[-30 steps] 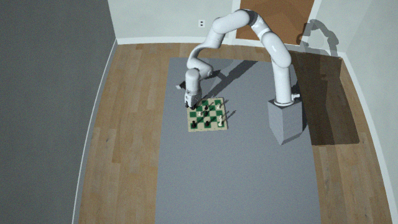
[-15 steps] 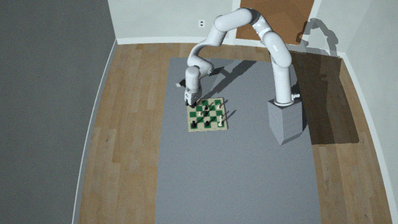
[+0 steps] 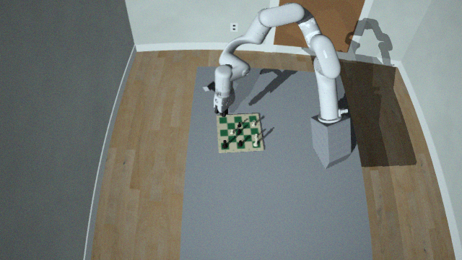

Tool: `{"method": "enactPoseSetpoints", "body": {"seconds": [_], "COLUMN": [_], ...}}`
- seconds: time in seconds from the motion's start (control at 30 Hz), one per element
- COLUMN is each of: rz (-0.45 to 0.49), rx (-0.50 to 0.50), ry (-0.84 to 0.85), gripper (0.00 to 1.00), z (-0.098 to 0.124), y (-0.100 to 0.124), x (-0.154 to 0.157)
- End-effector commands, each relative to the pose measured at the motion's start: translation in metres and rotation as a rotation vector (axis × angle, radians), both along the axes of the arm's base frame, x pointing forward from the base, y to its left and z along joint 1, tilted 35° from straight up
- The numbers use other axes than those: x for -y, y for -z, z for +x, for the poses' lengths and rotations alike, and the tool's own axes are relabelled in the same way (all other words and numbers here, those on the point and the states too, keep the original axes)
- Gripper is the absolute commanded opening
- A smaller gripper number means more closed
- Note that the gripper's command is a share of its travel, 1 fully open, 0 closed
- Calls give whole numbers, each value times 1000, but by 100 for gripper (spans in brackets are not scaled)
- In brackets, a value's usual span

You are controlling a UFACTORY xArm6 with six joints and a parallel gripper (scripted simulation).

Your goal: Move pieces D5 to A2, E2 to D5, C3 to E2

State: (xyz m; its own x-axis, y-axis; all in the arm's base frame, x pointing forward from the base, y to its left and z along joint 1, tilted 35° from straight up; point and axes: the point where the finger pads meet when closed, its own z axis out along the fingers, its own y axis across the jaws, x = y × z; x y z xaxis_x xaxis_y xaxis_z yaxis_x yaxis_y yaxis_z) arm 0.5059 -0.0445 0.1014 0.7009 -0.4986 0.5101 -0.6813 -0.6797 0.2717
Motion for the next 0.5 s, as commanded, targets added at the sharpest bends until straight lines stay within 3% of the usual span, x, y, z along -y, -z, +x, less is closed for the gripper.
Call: {"method": "enactPoseSetpoints", "body": {"seconds": [0.0,0.23,0.37,0.43,0.47], "rz": [-1,-2,-59,-65,-81], "rx": [0,-2,-158,-174,-211], "ry": [1,-4,-239,-263,-320], "gripper": [0,0,0,0,0], "z": [-2,-2,-14,-14,-20], "y": [-7,-7,23,23,35], "x": [-4,-5,-45,-45,-61]}}
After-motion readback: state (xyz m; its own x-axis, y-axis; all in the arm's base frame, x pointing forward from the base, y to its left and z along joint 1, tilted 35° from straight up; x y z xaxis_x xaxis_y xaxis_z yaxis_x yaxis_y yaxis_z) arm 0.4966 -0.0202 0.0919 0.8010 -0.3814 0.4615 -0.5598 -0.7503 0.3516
